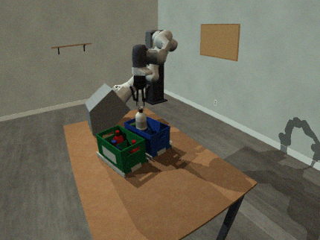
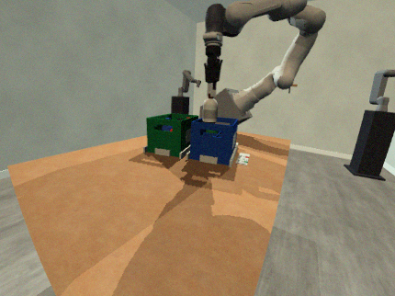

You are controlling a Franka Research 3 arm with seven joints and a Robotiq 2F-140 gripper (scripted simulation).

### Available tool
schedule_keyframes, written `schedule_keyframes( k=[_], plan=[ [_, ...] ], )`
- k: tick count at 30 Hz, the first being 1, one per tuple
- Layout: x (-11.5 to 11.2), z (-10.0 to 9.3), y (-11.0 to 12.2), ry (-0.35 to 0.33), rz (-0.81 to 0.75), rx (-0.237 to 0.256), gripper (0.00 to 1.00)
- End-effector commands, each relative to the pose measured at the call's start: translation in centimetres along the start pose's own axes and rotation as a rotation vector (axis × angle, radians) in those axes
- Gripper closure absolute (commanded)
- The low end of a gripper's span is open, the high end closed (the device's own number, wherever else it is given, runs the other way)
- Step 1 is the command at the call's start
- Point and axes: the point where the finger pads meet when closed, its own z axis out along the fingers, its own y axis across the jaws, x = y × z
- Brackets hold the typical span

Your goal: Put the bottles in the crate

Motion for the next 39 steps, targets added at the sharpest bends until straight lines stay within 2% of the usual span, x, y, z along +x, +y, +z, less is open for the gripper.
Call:
schedule_keyframes(
  k=[1,39],
  plan=[
    [0.5,-0.2,0.1,0.017,-0.005,-0.004,1.0],
    [0.7,3.2,0.1,0.017,-0.005,-0.004,1.0]
  ],
)
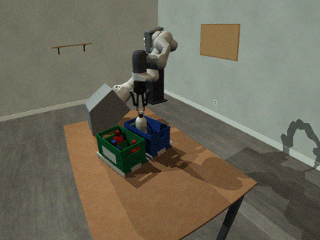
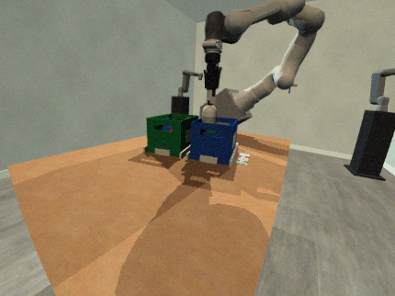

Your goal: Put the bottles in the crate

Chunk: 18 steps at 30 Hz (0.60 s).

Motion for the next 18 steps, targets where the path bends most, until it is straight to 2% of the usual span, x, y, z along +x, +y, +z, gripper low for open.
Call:
schedule_keyframes(
  k=[1,18],
  plan=[
    [0.5,0.0,0.1,0.016,-0.005,-0.004,1.0],
    [0.5,1.5,0.1,0.016,-0.005,-0.004,1.0]
  ],
)
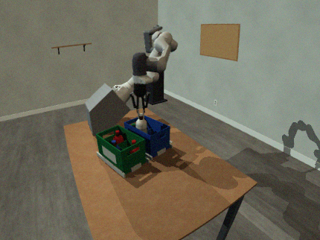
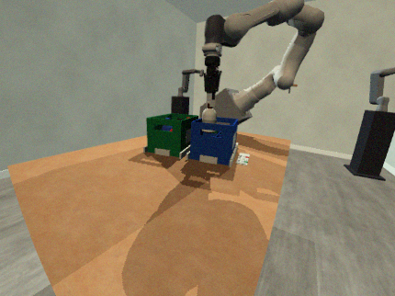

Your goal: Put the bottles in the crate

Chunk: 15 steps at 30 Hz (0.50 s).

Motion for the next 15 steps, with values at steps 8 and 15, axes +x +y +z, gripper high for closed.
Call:
schedule_keyframes(
  k=[8,15],
  plan=[
    [0.5,0.7,0.1,0.015,-0.005,-0.004,1.0],
    [0.5,1.2,0.1,0.015,-0.005,-0.004,1.0]
  ],
)
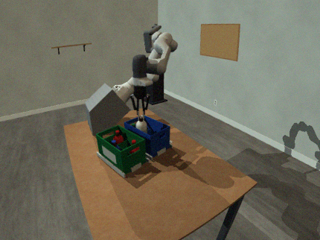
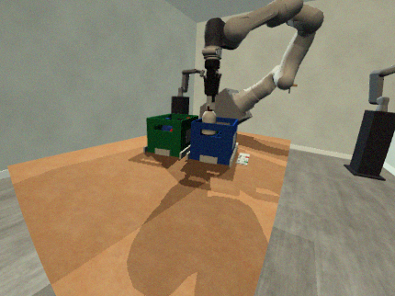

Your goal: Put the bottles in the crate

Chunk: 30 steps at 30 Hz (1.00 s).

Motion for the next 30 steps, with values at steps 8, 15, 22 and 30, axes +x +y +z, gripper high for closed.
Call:
schedule_keyframes(
  k=[8,15,22,30],
  plan=[
    [0.5,0.7,0.1,0.016,-0.005,-0.004,1.0],
    [0.5,1.2,0.1,0.016,-0.005,-0.004,1.0],
    [0.5,1.9,0.1,0.016,-0.005,-0.004,1.0],
    [0.5,2.6,0.1,0.016,-0.005,-0.004,1.0]
  ],
)
